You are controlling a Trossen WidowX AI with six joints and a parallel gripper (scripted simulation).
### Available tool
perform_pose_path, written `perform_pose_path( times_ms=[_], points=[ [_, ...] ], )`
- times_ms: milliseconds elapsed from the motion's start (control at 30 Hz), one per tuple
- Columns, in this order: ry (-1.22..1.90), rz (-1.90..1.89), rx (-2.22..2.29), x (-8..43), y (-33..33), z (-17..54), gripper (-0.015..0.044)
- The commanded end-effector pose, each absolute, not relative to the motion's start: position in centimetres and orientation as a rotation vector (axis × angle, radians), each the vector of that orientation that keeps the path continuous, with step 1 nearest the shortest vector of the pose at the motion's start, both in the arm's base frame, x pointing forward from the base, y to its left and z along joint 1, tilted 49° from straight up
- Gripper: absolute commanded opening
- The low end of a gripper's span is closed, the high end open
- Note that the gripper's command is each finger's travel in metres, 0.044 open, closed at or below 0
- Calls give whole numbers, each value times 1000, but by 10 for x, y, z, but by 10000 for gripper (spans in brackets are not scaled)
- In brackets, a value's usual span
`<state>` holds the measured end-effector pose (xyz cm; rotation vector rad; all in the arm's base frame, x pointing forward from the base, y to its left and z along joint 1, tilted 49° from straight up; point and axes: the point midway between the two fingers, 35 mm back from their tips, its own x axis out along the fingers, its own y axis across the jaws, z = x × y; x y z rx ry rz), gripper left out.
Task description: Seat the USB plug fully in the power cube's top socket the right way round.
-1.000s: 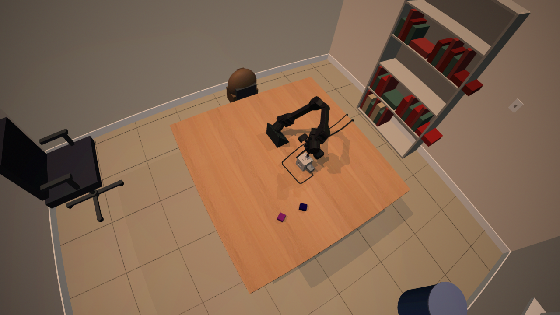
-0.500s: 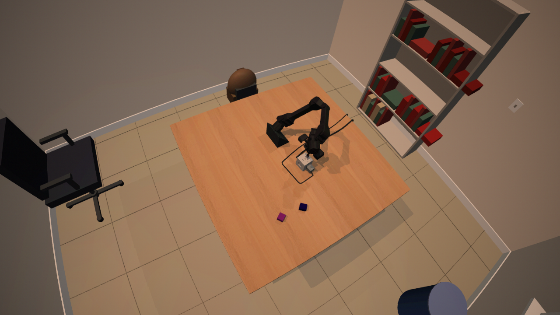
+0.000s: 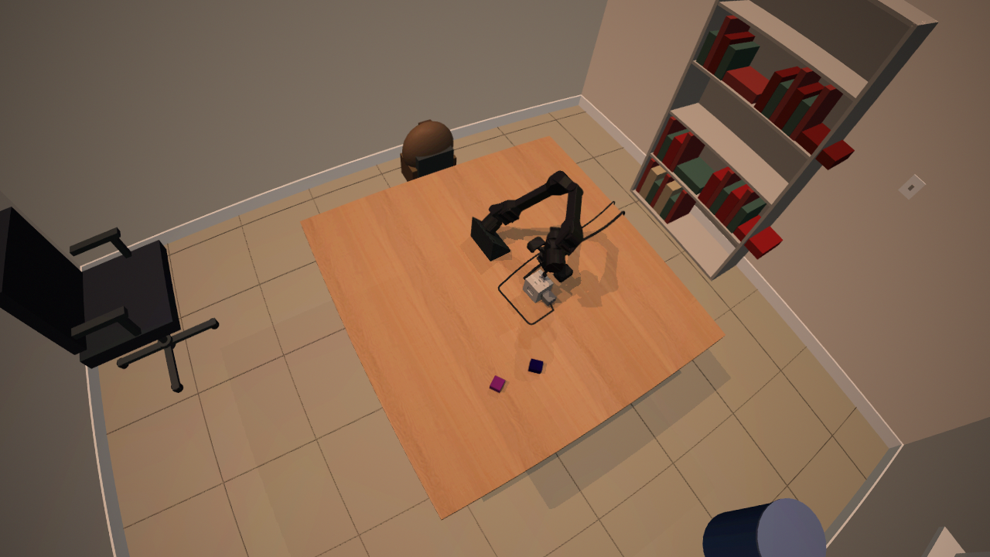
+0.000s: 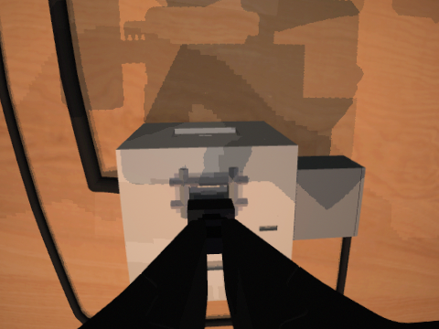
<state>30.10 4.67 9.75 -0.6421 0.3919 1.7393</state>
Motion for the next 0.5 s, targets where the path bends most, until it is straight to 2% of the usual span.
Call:
perform_pose_path(
  times_ms=[0, 467],
  points=[
    [386, 1740, -642, 301, 47, 97, 0],
    [385, 1740, -642, 301, 49, 96, 0]
  ],
)
